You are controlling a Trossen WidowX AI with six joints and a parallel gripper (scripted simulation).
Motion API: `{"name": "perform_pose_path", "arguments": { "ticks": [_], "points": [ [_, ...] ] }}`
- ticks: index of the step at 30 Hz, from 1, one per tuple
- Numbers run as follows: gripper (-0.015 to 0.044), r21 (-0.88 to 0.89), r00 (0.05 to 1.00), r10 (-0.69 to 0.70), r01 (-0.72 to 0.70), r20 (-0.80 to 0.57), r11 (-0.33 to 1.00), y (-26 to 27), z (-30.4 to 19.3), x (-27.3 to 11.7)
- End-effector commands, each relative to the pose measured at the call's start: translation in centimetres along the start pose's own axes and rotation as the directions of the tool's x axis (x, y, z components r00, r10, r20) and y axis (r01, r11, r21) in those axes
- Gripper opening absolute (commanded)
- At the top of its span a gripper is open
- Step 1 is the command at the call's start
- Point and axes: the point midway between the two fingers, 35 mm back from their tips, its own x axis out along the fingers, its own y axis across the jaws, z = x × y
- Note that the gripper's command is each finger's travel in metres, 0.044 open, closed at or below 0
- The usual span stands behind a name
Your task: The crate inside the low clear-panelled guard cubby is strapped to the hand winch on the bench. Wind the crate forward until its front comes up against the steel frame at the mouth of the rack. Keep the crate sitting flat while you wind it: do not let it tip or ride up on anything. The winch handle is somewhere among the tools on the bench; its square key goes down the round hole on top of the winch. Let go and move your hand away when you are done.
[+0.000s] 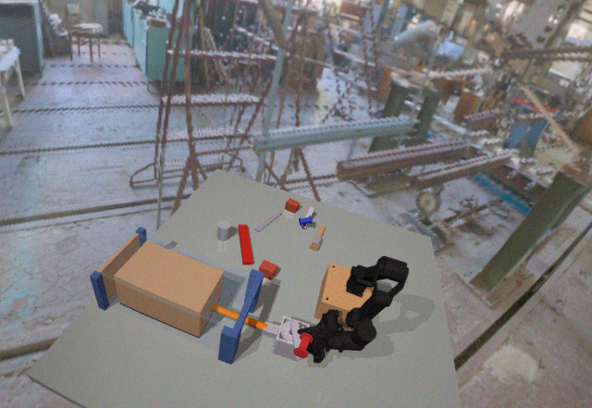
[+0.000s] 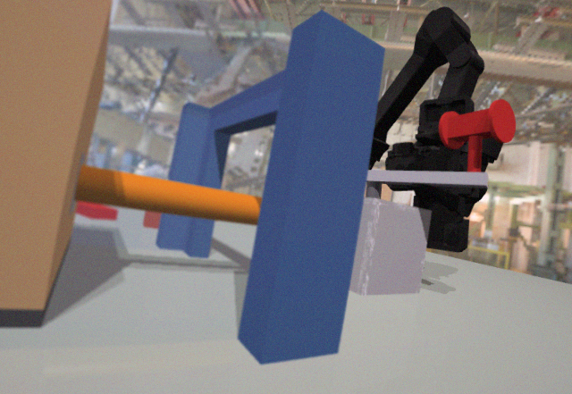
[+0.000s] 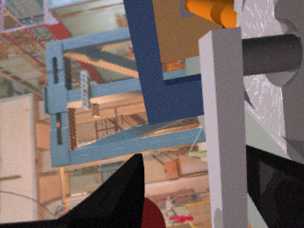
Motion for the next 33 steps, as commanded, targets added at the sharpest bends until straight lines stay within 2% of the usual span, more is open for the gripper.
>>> {"name": "perform_pose_path", "arguments": {
  "ticks": [1,33],
  "points": [
    [0.0240,0.003,1.000,0.001,-0.001,0.000,1.000,0.05,0.00,-0.01],
    [0.0240,0.003,1.000,0.000,0.000,0.000,1.000,0.15,0.31,-0.06]
  ]
}}
